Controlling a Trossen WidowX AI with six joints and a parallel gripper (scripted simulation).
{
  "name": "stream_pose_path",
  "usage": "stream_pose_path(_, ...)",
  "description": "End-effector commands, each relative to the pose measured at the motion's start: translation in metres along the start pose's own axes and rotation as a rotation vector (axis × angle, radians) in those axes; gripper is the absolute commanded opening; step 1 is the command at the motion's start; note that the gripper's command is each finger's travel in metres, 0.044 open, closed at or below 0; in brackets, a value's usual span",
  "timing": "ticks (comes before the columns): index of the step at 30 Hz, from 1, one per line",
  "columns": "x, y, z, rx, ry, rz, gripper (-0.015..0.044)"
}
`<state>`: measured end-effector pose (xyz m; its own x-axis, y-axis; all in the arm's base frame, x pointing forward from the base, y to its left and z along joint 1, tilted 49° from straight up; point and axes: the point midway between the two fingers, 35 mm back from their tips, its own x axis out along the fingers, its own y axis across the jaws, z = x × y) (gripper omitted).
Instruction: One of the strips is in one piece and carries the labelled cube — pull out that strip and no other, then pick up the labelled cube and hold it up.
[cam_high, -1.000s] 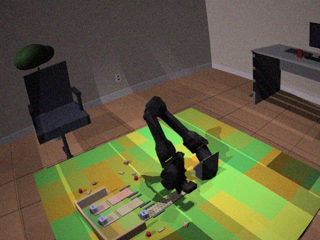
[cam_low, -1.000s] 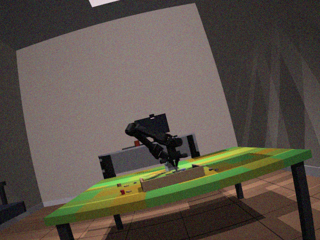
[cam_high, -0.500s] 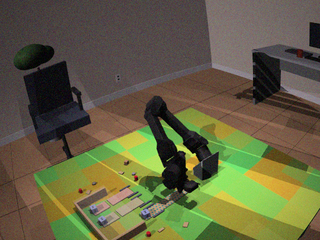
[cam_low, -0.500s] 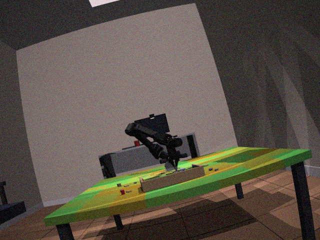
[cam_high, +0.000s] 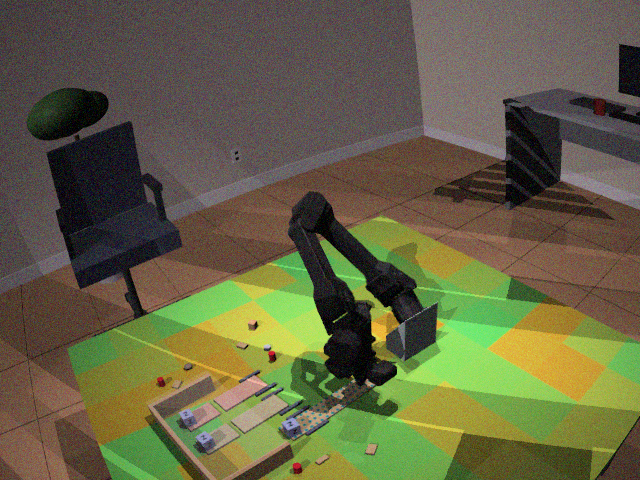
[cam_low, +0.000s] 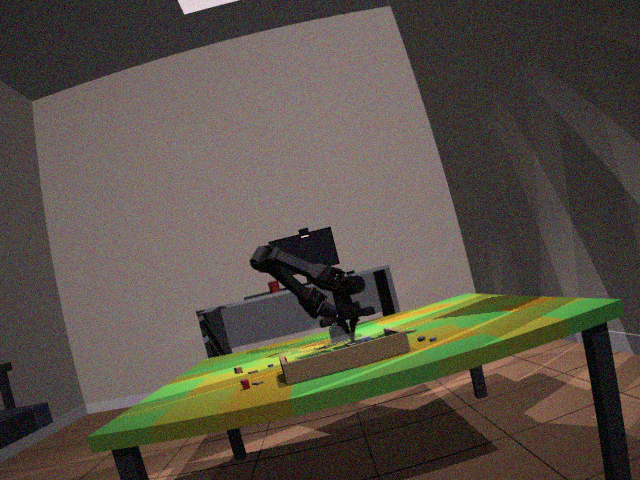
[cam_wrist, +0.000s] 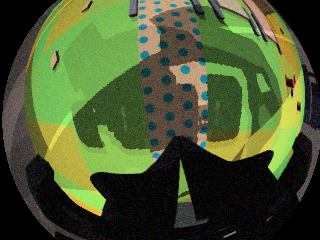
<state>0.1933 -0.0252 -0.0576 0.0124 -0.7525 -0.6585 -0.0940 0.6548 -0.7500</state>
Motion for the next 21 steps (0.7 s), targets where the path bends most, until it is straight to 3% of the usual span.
stream_pose_path(1,0.004,-0.001,-0.008,-0.007,0.027,0.002,0.0)
stream_pose_path(7,0.004,-0.001,-0.008,-0.007,0.027,0.002,0.0)
stream_pose_path(12,-0.039,0.0,0.002,-0.007,0.025,0.004,0.0)
stream_pose_path(15,-0.042,0.0,0.002,-0.007,0.026,0.004,0.0)
stream_pose_path(21,-0.041,0.001,0.031,0.157,0.026,0.002,0.0157)
